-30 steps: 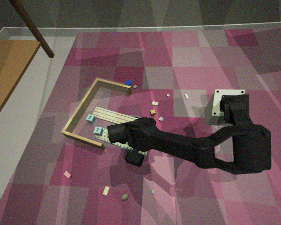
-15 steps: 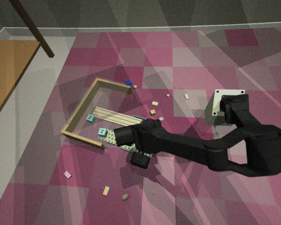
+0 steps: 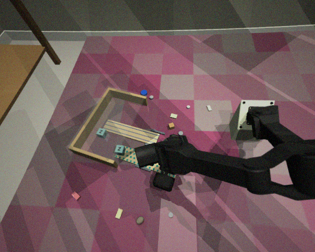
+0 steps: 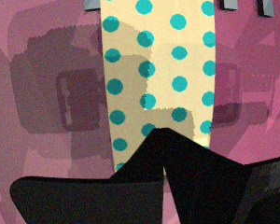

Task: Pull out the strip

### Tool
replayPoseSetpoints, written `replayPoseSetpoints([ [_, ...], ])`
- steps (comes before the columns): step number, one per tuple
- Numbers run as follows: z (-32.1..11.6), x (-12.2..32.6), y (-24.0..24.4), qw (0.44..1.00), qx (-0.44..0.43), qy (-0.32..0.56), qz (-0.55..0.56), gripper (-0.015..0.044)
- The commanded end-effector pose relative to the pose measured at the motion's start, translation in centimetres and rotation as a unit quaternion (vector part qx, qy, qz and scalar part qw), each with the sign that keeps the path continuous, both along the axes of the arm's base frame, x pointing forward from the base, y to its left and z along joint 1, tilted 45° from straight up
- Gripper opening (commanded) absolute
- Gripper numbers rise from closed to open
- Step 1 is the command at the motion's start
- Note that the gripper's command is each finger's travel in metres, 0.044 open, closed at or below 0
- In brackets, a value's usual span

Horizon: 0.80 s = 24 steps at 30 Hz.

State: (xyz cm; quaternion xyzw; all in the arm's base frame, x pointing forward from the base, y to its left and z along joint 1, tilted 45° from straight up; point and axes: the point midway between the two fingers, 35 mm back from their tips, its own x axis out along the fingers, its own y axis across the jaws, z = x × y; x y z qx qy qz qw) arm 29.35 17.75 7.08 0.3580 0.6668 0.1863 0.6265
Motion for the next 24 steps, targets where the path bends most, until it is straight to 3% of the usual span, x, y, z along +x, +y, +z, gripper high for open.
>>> replayPoseSetpoints([
  [1, -0.2, -1.3, 0.6, 1.0, 0.001, 0.01, 0.008, 0.0],
  [24, 0.4, -4.7, 1.2, 1.0, 0.001, 0.011, 0.008, 0.0],
])
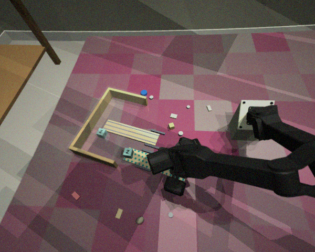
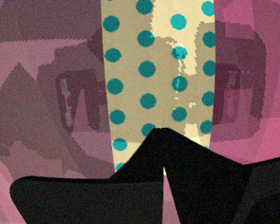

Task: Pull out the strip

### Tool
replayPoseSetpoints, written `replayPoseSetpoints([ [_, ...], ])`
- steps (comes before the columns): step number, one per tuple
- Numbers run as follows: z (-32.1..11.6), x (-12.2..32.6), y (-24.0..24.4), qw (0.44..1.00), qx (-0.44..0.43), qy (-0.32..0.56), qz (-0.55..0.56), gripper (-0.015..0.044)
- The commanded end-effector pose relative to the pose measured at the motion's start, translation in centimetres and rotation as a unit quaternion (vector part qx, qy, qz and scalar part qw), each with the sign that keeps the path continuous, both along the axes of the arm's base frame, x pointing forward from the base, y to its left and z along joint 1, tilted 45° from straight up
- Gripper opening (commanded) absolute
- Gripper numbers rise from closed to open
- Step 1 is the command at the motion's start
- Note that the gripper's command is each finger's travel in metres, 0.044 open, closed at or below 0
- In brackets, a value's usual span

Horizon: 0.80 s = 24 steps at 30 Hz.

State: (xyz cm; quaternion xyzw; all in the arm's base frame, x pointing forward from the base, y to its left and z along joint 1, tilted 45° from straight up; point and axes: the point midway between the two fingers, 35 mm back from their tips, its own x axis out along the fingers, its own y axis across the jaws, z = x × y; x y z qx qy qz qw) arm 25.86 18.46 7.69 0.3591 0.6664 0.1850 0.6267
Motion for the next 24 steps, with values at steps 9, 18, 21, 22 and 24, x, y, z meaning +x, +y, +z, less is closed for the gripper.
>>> replayPoseSetpoints([
  [9, 0.0, -2.5, 0.7, 1.0, 0.002, 0.011, 0.01, 0.0],
  [18, 0.0, -3.0, 0.8, 1.0, 0.002, 0.011, 0.01, 0.0],
  [21, 0.0, -3.0, 0.8, 1.0, 0.002, 0.011, 0.01, 0.0],
  [22, 0.0, -3.0, 0.8, 1.0, 0.002, 0.011, 0.01, 0.0],
  [24, 0.0, -3.0, 0.8, 1.0, 0.002, 0.011, 0.01, 0.0],
])
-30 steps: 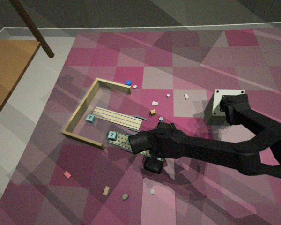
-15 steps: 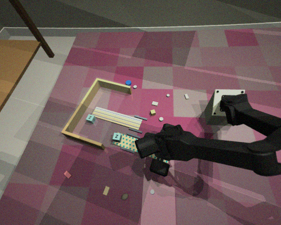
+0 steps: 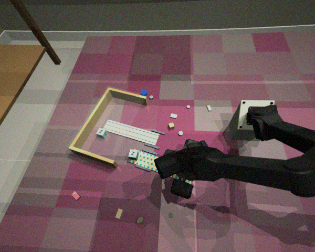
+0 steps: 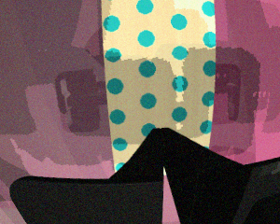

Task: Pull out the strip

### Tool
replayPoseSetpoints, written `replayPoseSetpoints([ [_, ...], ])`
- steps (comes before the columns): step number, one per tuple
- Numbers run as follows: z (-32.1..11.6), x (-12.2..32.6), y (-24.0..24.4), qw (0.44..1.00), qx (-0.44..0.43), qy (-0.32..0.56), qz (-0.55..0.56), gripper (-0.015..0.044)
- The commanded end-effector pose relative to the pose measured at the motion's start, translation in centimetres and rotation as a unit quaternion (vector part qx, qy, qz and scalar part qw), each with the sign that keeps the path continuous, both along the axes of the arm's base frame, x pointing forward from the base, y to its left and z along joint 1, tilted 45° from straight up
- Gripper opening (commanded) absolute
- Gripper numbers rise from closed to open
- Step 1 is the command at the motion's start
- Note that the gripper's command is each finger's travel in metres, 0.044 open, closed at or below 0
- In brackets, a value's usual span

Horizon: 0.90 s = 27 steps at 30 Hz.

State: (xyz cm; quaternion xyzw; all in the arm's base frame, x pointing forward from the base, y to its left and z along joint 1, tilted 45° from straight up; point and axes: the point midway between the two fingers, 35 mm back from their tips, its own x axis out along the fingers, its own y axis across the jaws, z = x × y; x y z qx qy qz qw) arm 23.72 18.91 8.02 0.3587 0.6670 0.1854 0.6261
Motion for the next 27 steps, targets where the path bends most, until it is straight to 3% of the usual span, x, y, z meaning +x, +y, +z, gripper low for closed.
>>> replayPoseSetpoints([
  [1, -0.3, -0.8, 0.4, 1.0, 0.002, 0.011, 0.009, 0.0],
  [19, -0.3, -0.8, 0.4, 1.0, 0.002, 0.011, 0.009, 0.0],
  [27, 2.9, 0.0, -3.0, 1.0, 0.0, 0.01, 0.009, 0.0],
])
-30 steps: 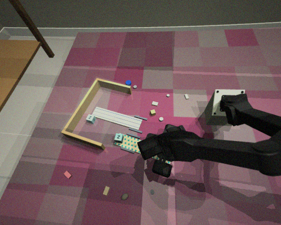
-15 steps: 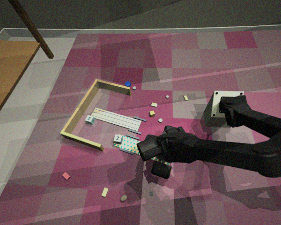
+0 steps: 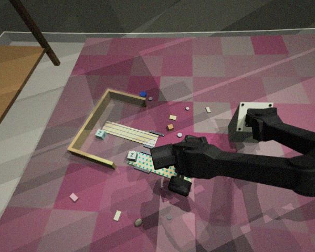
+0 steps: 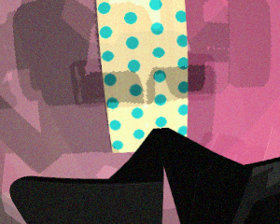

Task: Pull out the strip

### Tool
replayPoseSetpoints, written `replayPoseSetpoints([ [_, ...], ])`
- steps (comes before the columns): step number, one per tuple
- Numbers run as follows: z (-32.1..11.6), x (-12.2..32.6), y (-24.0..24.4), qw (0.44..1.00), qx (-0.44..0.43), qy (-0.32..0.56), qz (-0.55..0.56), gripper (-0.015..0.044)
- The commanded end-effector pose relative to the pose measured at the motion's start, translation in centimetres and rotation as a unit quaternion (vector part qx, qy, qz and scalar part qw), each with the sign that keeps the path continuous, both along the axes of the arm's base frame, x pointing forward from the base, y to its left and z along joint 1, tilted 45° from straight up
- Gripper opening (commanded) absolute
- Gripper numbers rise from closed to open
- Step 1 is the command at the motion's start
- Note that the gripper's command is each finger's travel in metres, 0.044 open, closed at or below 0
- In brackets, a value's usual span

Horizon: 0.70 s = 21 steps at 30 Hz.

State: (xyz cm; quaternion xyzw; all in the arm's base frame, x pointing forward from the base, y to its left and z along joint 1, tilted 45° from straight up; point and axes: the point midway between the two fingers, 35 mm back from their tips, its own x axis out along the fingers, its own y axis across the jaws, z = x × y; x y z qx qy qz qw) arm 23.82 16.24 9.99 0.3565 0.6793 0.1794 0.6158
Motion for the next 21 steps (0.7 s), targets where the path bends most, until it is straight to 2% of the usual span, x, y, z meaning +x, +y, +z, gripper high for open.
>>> replayPoseSetpoints([
  [1, 0.9, 0.0, -0.3, 1.0, 0.004, -0.006, 0.005, 0.0],
  [7, 0.6, 2.3, -0.8, 0.996, 0.003, -0.067, 0.065, 0.0158],
  [17, 0.6, 6.2, -1.8, 0.996, 0.002, -0.068, 0.065, 0.042],
  [18, 0.5, 6.6, -1.9, 0.996, 0.002, -0.068, 0.065, 0.044],
  [21, 0.5, 7.7, -2.2, 0.995, 0.002, -0.069, 0.065, 0.044],
])
